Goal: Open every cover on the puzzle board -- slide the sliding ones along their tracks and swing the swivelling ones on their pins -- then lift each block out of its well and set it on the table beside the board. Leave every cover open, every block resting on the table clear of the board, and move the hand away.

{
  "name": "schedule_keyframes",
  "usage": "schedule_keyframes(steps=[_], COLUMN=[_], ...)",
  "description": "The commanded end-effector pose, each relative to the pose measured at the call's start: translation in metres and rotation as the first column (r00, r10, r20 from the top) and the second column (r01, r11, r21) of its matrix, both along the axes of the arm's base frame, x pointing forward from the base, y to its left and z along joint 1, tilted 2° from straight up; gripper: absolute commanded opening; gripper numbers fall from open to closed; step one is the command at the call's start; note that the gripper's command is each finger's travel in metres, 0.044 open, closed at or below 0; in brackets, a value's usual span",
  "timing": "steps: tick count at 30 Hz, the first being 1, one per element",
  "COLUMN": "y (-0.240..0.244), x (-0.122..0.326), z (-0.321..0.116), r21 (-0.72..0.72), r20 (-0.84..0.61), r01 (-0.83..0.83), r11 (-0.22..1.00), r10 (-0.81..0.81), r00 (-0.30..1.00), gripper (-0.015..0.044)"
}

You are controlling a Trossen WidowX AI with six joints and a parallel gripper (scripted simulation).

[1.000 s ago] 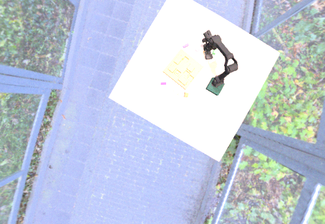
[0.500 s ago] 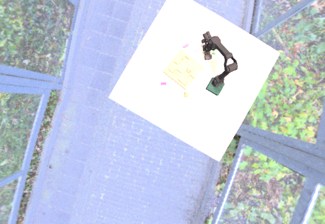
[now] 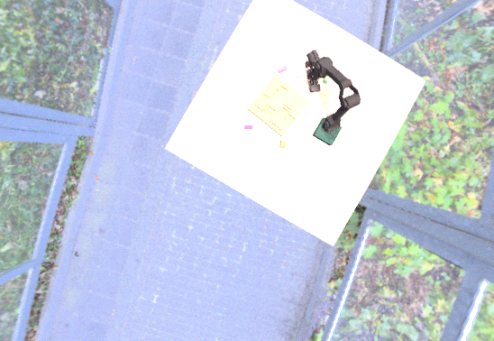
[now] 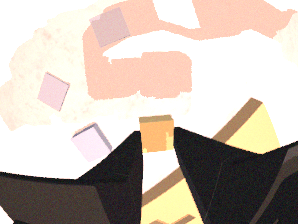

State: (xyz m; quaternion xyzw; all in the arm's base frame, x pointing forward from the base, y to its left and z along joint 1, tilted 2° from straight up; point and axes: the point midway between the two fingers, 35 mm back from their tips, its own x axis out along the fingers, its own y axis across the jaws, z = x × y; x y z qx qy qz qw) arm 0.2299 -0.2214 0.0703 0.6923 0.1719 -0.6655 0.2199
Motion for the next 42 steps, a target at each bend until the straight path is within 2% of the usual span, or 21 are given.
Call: schedule_keyframes(steps=[1, 29, 38, 42], y=[0.001, 0.003, 0.003, 0.002], x=[0.000, -0.002, -0.002, -0.002], z=[-0.012, -0.057, -0.058, -0.055], r21=[0.014, 0.015, 0.015, 0.005], r20=[-0.007, -0.007, -0.007, -0.006], r01=[-0.004, -0.004, -0.004, 0.000], r11=[1.000, 1.000, 1.000, 1.000], r10=[0.004, 0.004, 0.004, 0.000], r00=[1.000, 1.000, 1.000, 1.000], gripper=[0.0080, 0.0080, 0.0080, 0.0185])
